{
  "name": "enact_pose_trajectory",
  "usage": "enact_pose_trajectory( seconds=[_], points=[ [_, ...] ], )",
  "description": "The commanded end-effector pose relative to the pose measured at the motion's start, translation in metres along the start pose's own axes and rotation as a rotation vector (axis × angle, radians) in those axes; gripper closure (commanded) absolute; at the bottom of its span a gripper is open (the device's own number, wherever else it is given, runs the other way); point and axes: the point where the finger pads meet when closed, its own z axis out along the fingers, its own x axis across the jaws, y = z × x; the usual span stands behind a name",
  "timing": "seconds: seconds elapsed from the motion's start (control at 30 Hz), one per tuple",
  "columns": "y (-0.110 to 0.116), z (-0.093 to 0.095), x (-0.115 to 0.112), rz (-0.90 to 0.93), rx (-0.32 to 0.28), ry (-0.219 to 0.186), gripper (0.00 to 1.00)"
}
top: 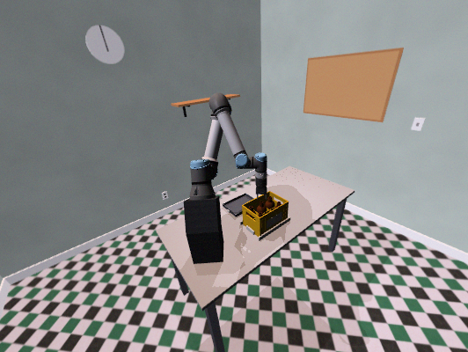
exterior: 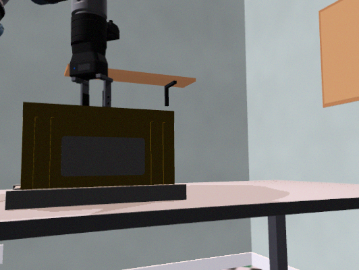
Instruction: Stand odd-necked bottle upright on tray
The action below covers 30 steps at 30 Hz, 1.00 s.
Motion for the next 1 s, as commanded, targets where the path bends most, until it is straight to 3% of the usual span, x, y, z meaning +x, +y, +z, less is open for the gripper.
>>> enact_pose_trajectory(
  seconds=[0.0, 0.23, 0.53, 0.57, 0.97],
  points=[
    [0.000, -0.016, 0.000, -0.001, 0.000, -0.002, 0.00],
    [0.000, -0.028, 0.000, -0.001, 0.000, -0.002, 0.00],
    [0.000, -0.031, 0.000, -0.001, 0.000, -0.002, 0.00],
    [0.000, -0.031, 0.000, -0.001, 0.000, -0.002, 1.00],
    [0.000, -0.031, 0.000, -0.001, 0.000, -0.002, 1.00]
  ],
)
